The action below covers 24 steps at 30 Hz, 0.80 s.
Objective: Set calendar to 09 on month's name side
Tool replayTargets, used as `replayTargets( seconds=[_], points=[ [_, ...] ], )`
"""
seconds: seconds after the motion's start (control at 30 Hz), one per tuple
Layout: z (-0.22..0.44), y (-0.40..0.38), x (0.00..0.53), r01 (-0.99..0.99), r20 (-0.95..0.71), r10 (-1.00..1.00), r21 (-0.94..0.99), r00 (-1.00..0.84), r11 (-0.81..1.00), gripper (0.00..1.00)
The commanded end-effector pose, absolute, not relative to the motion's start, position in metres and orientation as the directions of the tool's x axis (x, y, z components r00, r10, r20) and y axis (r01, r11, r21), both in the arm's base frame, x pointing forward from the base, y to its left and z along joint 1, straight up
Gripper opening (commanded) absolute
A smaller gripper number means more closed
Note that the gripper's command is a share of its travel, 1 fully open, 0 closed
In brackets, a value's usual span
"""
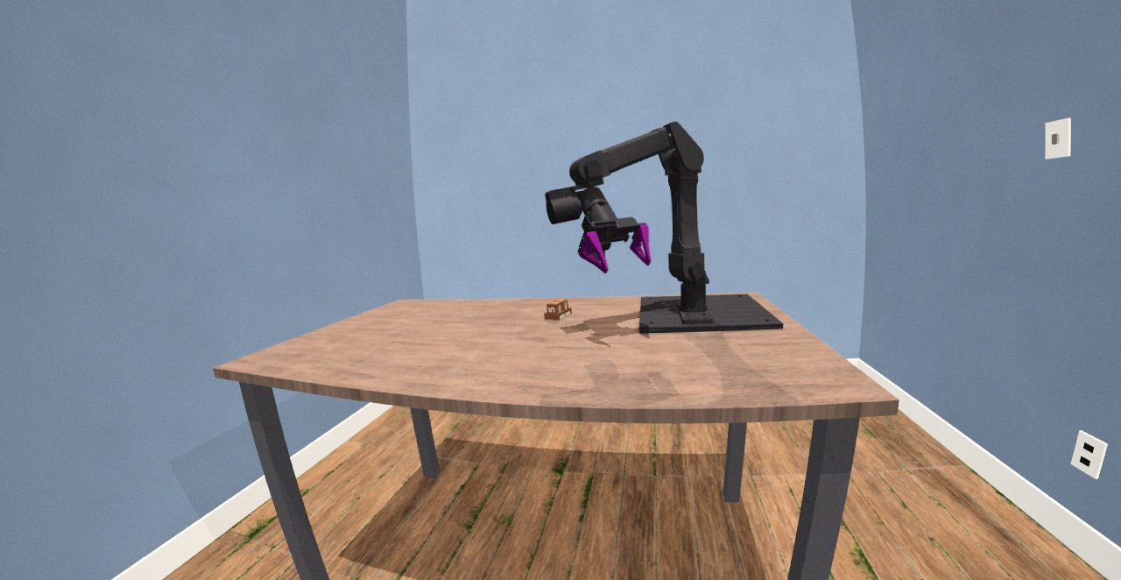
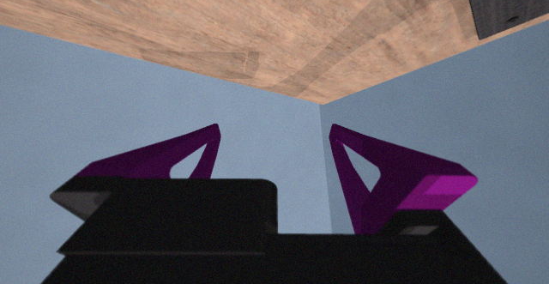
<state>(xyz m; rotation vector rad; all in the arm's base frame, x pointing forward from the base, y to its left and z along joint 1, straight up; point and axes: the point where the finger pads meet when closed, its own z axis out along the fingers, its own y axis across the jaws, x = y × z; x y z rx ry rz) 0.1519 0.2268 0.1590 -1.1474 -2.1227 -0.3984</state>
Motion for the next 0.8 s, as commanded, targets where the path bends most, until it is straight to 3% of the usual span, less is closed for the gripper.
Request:
replayTargets(
  seconds=[0.0, 0.6, 0.77],
  points=[
    [0.161, 0.227, 0.152, 0.825, 0.692, 0.612, -0.042, -0.383, 0.564, 1.0],
    [0.163, 0.227, 0.155, 0.828, 0.689, 0.613, -0.034, -0.387, 0.56, 1.0],
    [0.157, 0.196, 0.209, 0.901, 0.581, 0.746, -0.048, -0.327, 0.432, 1.0]
  ],
)
